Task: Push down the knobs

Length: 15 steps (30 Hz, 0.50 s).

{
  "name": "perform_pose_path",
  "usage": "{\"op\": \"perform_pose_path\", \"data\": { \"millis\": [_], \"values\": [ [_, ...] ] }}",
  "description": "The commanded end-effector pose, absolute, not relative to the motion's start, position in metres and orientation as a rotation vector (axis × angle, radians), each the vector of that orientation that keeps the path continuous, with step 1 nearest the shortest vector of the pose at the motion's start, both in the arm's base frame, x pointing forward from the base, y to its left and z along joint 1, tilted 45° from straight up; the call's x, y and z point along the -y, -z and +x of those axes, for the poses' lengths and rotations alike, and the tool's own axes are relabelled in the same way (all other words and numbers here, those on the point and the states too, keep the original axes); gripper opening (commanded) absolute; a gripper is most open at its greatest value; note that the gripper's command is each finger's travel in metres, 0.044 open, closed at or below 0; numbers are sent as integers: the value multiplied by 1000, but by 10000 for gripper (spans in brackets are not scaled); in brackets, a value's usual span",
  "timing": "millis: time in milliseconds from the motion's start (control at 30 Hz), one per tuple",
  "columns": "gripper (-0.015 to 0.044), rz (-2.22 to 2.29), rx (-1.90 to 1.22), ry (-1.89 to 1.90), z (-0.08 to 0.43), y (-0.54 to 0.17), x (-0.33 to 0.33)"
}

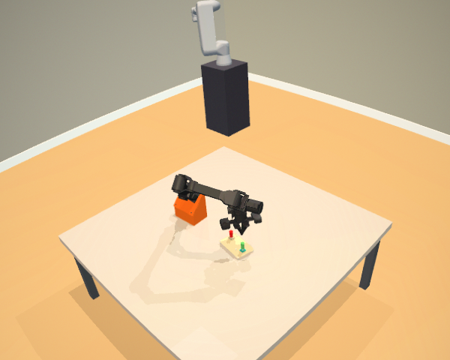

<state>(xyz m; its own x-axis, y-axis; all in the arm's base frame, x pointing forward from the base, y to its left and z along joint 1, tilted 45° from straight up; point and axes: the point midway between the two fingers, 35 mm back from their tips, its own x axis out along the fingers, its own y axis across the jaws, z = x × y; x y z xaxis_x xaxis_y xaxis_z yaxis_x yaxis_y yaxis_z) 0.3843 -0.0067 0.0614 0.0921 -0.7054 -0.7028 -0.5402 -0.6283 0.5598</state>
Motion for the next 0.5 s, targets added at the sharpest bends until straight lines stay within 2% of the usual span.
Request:
{"op": "perform_pose_path", "data": {
  "millis": [0,167,467],
  "values": [
    [0,2119,1136,1614,388,-62,7],
    [0,2023,984,1647,391,-65,8],
    [0,2019,979,1647,393,-51,22]
  ]
}}
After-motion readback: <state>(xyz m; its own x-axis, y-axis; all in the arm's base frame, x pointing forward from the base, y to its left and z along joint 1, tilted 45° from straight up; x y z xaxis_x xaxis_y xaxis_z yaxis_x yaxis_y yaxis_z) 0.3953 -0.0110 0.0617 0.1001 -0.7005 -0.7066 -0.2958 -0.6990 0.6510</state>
